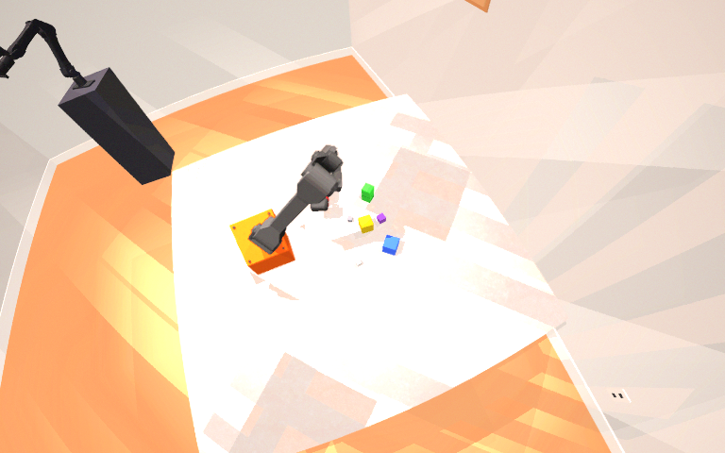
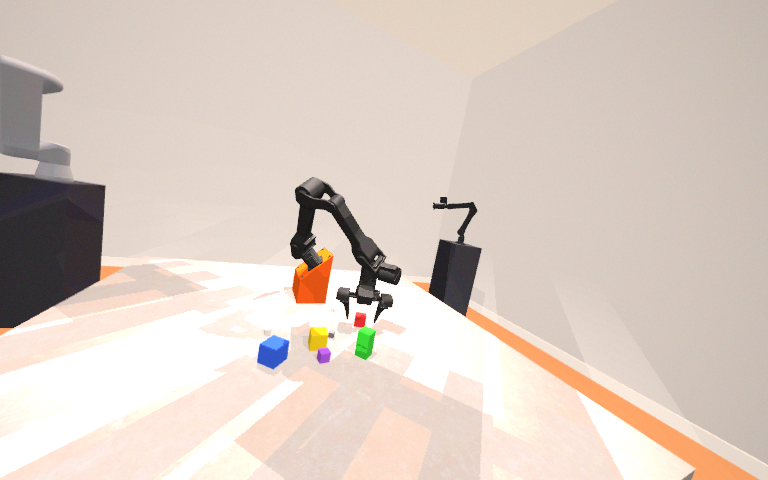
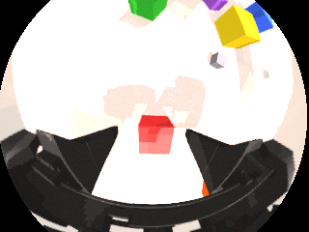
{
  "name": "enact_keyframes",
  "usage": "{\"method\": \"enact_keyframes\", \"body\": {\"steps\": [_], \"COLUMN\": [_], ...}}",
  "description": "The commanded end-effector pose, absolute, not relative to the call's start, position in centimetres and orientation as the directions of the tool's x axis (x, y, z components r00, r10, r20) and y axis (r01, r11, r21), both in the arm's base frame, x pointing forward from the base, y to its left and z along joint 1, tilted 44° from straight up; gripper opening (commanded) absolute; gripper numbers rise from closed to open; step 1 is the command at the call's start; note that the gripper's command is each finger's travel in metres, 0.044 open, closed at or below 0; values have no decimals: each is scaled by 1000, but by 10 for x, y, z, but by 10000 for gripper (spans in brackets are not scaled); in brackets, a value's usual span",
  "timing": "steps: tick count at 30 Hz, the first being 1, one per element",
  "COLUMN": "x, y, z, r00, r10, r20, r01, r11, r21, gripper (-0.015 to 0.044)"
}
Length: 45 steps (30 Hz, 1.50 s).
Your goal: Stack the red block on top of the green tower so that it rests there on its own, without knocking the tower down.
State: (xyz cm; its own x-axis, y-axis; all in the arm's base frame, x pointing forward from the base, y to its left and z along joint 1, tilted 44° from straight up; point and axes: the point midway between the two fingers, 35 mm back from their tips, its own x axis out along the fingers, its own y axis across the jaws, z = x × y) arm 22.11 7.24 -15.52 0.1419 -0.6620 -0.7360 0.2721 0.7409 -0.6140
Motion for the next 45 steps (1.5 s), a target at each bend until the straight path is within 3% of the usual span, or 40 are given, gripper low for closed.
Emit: {"method": "enact_keyframes", "body": {"steps": [1,16,26,34,39,45], "x": [220,220,220,220,218,214], "y": [66,66,66,66,76,97], "z": [-159,-159,-159,-159,-149,-128], "r00": [135,135,135,135,135,135], "r10": [-669,-669,-669,-669,-668,-667], "r20": [-731,-731,-731,-731,-732,-733], "r01": [266,266,266,266,266,266], "r11": [735,735,735,735,736,737], "r21": [-624,-624,-624,-624,-623,-622], "gripper": [440,440,177,124,0,0]}}
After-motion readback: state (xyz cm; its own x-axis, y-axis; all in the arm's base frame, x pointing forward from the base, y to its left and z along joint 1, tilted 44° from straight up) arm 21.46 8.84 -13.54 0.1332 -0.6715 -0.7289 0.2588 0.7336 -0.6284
